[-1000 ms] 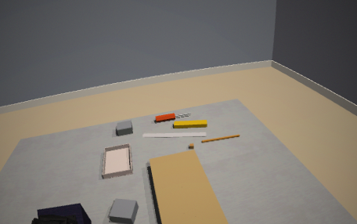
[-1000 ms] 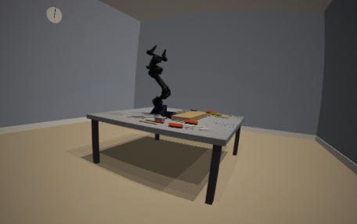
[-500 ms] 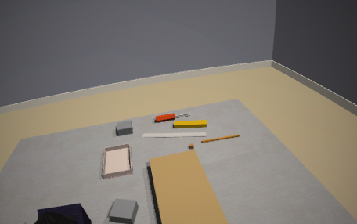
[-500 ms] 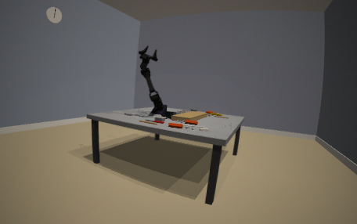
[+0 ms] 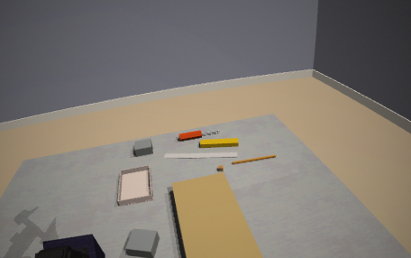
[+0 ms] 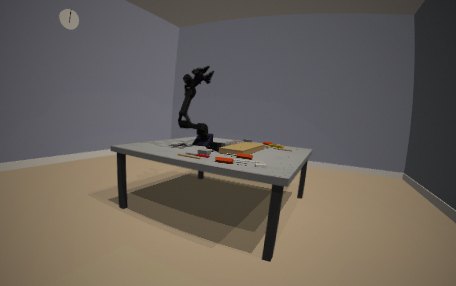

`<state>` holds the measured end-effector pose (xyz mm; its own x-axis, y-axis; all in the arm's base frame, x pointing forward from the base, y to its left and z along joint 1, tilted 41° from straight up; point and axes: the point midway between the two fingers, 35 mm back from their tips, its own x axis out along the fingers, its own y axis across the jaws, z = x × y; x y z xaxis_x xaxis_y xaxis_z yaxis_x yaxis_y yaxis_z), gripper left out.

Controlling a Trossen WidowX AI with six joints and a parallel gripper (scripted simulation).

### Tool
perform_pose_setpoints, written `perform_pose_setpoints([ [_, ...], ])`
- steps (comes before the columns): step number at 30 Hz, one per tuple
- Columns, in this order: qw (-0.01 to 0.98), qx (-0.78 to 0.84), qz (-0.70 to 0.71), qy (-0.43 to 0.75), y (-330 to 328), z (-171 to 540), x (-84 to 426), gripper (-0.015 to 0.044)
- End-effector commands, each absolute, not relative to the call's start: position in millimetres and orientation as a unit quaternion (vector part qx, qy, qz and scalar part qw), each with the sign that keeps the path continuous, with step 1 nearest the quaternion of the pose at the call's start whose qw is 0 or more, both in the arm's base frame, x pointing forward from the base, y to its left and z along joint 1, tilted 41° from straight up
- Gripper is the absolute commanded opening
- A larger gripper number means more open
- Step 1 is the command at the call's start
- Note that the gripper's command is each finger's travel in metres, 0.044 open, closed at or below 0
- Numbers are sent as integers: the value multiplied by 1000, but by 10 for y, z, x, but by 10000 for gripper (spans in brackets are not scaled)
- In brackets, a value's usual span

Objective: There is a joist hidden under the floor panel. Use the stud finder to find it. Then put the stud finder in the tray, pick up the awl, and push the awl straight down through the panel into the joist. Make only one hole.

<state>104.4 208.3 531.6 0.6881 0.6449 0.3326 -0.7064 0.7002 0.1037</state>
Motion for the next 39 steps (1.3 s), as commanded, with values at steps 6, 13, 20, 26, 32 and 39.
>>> perform_pose_setpoints([
  [6, 976, -38, 211, -29, 2004, 4335, 1929, 440],
  [13, 984, -133, 66, 99, 1462, 3445, 2514, 440],
  [20, 947, -188, -84, 246, 601, 2600, 2734, 440],
  [26, 878, -204, -207, 380, -198, 1968, 2536, 440],
  [32, 782, -190, -310, 506, -851, 1474, 2021, 440],
  [39, 769, -187, -321, 520, -910, 1427, 1947, 440],
])
